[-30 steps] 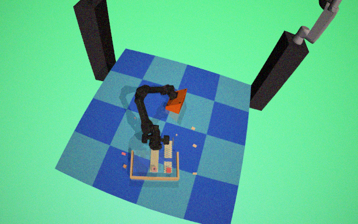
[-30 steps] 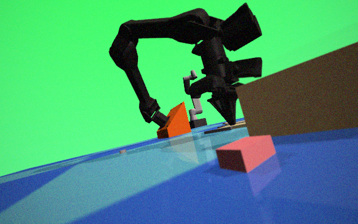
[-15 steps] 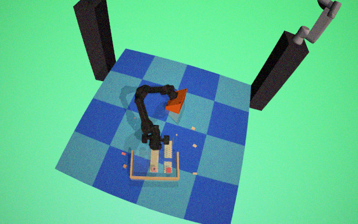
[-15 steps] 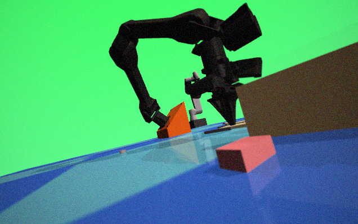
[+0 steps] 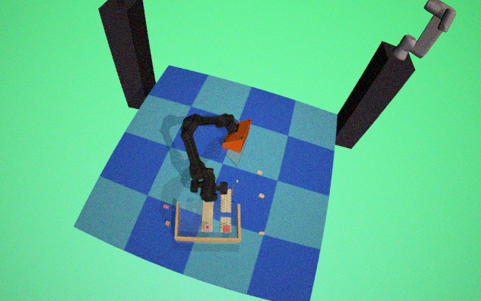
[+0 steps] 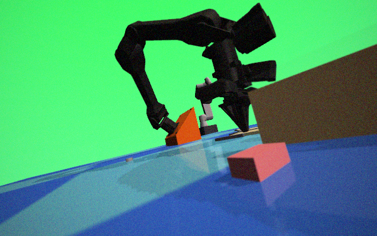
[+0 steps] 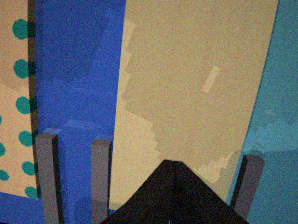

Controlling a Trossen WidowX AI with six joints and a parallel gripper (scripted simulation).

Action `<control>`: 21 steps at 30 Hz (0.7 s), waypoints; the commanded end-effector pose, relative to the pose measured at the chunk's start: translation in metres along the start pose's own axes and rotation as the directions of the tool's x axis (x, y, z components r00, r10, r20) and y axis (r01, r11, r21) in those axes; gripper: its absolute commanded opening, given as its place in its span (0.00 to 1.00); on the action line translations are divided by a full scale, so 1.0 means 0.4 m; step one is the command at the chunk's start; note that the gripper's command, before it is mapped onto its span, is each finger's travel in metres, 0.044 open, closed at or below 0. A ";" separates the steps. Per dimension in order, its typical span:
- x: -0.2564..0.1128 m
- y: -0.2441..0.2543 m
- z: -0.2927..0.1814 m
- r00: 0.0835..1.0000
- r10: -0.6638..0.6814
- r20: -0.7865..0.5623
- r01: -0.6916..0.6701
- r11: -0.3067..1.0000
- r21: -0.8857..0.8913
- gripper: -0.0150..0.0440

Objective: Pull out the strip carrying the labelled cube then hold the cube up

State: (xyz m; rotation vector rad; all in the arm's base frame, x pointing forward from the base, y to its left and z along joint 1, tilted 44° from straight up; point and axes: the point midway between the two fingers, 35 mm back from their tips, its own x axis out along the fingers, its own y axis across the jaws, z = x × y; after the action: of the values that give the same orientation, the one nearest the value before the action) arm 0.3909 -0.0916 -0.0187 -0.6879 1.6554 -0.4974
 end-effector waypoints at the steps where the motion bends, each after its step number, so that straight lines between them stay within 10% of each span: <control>1: 0.009 -0.003 0.000 1.000 -0.005 -0.005 0.005 1.000 0.000 0.25; 21: 0.014 -0.004 0.004 1.000 -0.005 -0.005 0.005 1.000 0.000 0.25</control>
State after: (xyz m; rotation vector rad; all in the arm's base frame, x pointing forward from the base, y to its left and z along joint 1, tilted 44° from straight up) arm 0.3925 -0.0917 -0.0193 -0.6898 1.6525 -0.4951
